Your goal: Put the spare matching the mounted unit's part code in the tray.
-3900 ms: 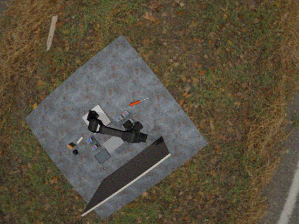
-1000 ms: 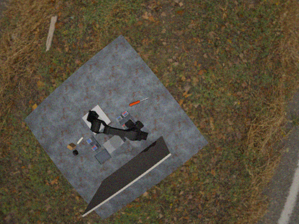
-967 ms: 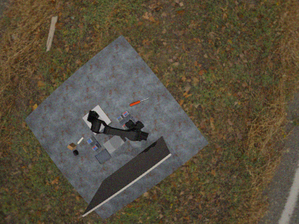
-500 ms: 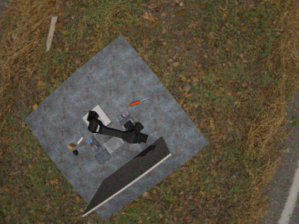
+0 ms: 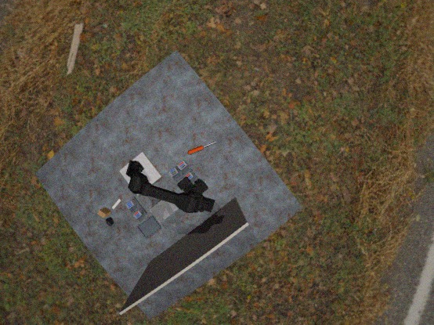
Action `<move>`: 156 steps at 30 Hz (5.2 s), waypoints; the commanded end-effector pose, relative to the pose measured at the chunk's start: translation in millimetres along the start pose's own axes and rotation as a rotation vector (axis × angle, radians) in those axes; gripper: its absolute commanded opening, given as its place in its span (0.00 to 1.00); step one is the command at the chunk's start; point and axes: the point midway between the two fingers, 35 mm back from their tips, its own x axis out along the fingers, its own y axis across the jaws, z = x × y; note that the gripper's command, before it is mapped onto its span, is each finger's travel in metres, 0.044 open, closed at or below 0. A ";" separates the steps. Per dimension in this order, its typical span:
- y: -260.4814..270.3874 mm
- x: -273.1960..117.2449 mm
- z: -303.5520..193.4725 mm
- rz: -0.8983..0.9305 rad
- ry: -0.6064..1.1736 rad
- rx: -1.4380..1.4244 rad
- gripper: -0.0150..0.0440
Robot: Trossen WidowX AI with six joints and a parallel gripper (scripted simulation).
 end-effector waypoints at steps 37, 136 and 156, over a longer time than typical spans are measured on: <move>-56.0 -26.1 -181.1 -0.024 0.004 0.092 0.25; -10.0 9.8 -412.2 0.000 0.042 -0.005 0.25; -11.3 23.4 -413.6 0.000 0.042 -0.005 0.25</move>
